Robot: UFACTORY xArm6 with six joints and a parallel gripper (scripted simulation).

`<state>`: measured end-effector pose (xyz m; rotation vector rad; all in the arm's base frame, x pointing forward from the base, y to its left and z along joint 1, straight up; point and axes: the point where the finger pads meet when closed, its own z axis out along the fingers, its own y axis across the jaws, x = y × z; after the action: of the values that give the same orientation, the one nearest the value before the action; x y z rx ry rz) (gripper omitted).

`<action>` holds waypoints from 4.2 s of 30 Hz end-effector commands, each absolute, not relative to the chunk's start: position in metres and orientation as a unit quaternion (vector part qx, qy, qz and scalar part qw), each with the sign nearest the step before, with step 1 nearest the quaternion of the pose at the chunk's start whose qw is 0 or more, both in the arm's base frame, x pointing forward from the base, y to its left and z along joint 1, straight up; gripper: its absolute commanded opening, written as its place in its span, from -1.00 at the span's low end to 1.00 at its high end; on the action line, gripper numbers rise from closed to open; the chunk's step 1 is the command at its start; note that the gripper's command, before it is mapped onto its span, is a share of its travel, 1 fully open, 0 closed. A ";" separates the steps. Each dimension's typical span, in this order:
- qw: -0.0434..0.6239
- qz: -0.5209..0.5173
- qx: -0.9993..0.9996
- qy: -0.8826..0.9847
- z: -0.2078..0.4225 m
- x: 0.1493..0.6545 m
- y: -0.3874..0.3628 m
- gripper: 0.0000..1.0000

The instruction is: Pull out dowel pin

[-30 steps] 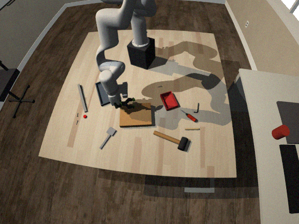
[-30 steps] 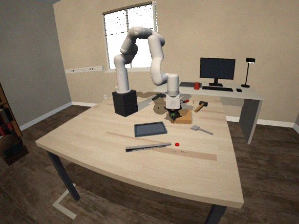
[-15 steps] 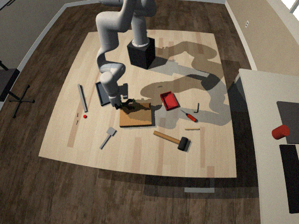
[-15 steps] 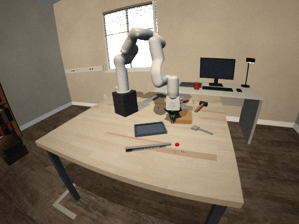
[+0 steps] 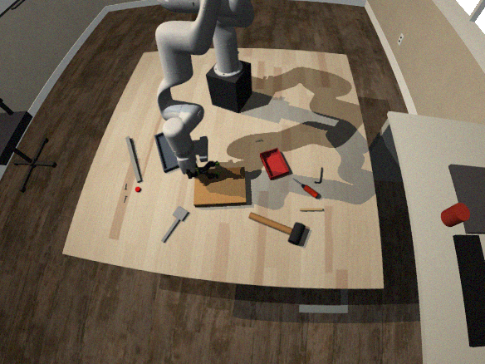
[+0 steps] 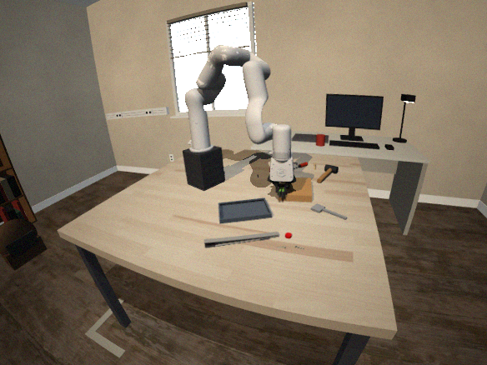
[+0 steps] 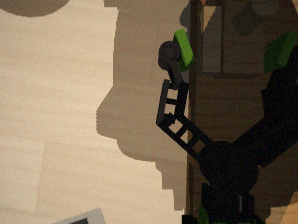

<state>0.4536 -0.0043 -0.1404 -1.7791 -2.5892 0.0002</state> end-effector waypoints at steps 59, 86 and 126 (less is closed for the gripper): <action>-0.002 -0.001 -0.566 -0.824 -0.140 0.455 -0.004 -0.26; -0.002 -0.001 -0.566 -0.824 -0.140 0.455 -0.004 -0.12; -0.002 -0.001 -0.566 -0.824 -0.140 0.455 -0.004 0.01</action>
<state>0.4536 -0.0043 -0.1412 -1.7791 -2.5892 0.0001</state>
